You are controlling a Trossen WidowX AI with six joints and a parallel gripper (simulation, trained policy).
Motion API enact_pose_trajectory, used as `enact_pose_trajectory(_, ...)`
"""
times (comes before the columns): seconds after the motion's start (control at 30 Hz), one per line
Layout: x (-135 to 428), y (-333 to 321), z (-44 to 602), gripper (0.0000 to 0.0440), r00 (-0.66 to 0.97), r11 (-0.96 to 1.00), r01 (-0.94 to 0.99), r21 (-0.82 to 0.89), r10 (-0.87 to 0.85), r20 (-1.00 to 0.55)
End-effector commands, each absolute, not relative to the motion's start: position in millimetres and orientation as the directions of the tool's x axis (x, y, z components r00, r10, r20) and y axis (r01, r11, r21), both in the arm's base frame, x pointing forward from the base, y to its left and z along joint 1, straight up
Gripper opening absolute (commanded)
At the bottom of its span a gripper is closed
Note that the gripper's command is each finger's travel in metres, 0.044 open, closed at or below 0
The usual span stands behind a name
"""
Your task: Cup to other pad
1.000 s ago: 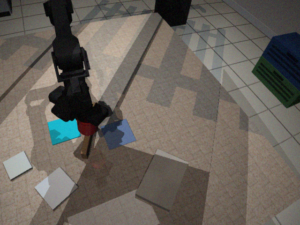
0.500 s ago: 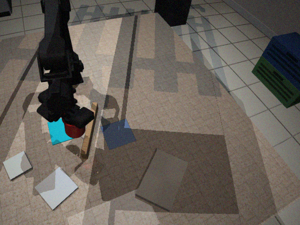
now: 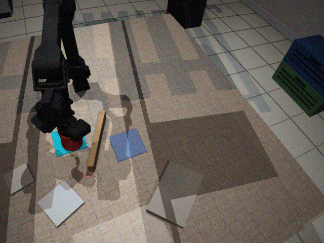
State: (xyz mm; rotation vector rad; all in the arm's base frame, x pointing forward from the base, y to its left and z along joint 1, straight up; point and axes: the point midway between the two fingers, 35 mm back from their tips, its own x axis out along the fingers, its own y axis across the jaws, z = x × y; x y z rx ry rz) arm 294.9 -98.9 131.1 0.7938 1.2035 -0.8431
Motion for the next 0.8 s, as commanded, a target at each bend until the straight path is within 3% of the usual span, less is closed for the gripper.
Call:
enact_pose_trajectory(0.0,289.4,-102.8,124.3,0.0,0.147,0.465,0.882,0.07,-0.131,-0.98)
enact_pose_trajectory(0.77,245.2,-104.5,69.7,0.0012,0.1,0.412,0.911,0.038,-0.129,-0.987)
